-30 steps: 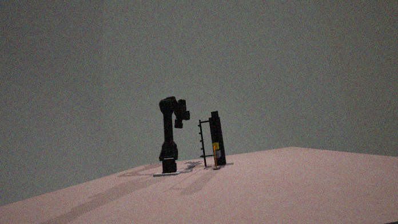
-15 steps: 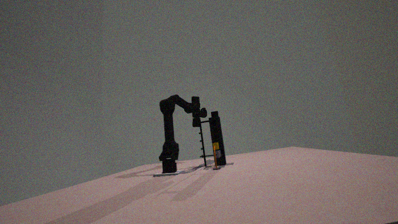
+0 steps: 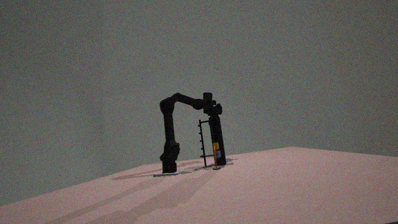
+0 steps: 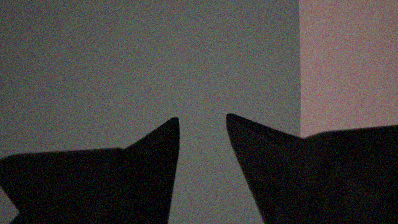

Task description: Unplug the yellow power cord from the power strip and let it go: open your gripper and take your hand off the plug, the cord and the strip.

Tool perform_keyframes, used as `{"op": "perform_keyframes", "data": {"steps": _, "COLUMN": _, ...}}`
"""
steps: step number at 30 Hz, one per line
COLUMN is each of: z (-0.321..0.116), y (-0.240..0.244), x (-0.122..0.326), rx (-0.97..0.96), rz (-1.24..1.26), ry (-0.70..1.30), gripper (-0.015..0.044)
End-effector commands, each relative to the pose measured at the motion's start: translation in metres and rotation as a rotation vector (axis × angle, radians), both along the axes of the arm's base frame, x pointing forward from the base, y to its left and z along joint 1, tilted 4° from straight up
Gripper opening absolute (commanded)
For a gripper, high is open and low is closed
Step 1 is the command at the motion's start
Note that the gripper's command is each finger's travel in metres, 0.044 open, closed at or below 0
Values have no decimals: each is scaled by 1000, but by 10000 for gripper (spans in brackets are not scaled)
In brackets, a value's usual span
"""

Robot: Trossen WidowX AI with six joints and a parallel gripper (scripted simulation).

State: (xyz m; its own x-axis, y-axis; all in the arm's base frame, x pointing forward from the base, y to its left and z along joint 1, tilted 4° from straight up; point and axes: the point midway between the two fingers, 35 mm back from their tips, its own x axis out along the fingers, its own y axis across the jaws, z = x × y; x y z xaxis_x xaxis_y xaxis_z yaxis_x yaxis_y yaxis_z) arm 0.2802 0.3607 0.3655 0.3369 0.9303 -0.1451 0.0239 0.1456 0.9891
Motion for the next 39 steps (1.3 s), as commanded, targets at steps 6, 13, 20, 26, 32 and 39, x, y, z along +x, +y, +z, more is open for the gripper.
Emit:
{"op": "perform_keyframes", "data": {"steps": 6, "z": -11, "y": -76, "x": 70, "rx": -92, "rz": -240, "ry": -21, "gripper": 160}}
{"op": "perform_keyframes", "data": {"steps": 13, "z": -22, "y": -142, "x": 109, "rx": -171, "rz": -413, "ry": -15, "gripper": 160}}
{"op": "perform_keyframes", "data": {"steps": 20, "z": -41, "y": -189, "x": 126, "rx": -263, "rz": -525, "ry": 17, "gripper": 160}}
{"op": "perform_keyframes", "data": {"steps": 26, "z": -70, "y": -237, "x": 131, "rx": -372, "rz": -635, "ry": 102, "gripper": 160}}
{"op": "perform_keyframes", "data": {"steps": 32, "z": -107, "y": -292, "x": 126, "rx": -490, "rz": -756, "ry": 248, "gripper": 160}}
{"op": "perform_keyframes", "data": {"steps": 39, "z": -164, "y": -349, "x": 67, "rx": -562, "rz": -937, "ry": 725, "gripper": 160}}
